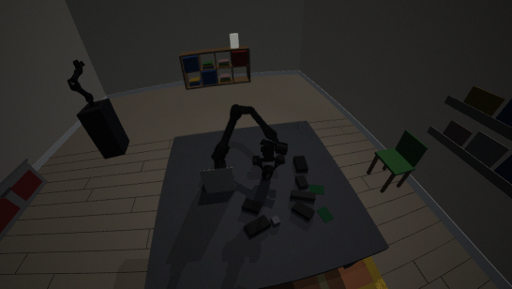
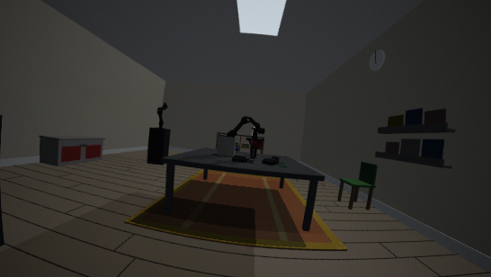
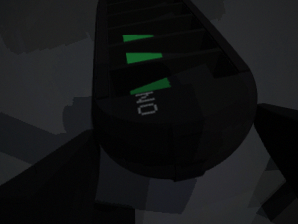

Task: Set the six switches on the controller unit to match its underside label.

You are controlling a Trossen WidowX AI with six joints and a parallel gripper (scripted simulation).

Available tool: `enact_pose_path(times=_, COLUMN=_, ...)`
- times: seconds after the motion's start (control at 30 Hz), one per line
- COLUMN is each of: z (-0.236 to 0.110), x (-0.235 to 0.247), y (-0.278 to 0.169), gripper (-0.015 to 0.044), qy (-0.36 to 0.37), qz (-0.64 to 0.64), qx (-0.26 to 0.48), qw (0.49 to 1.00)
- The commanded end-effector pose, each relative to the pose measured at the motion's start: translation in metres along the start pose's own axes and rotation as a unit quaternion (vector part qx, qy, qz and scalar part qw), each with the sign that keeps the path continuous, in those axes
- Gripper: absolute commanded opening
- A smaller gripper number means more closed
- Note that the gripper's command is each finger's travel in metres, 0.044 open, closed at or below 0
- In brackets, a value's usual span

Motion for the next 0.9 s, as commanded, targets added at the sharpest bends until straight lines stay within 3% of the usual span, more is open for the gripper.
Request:
enact_pose_path(times=0.0, z=0.004, x=0.001, y=-0.004, gripper=0.0338, qy=0.006, qz=0.0, qx=0.0, qw=1.0)
enact_pose_path(times=0.87, z=0.011, x=-0.001, y=-0.024, gripper=0.0338, qy=0.006, qz=0.0, qx=0.001, qw=1.0)
Point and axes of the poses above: the point midway between the two fingers, 35 mm back from their tips, its own z axis out along the fingers, its own x axis across the jaws, y = z × x, the point moved 7 cm from there along -z, back along the fingers, and after that the axes turned 6 degrees about z, right-handed, at the moved point
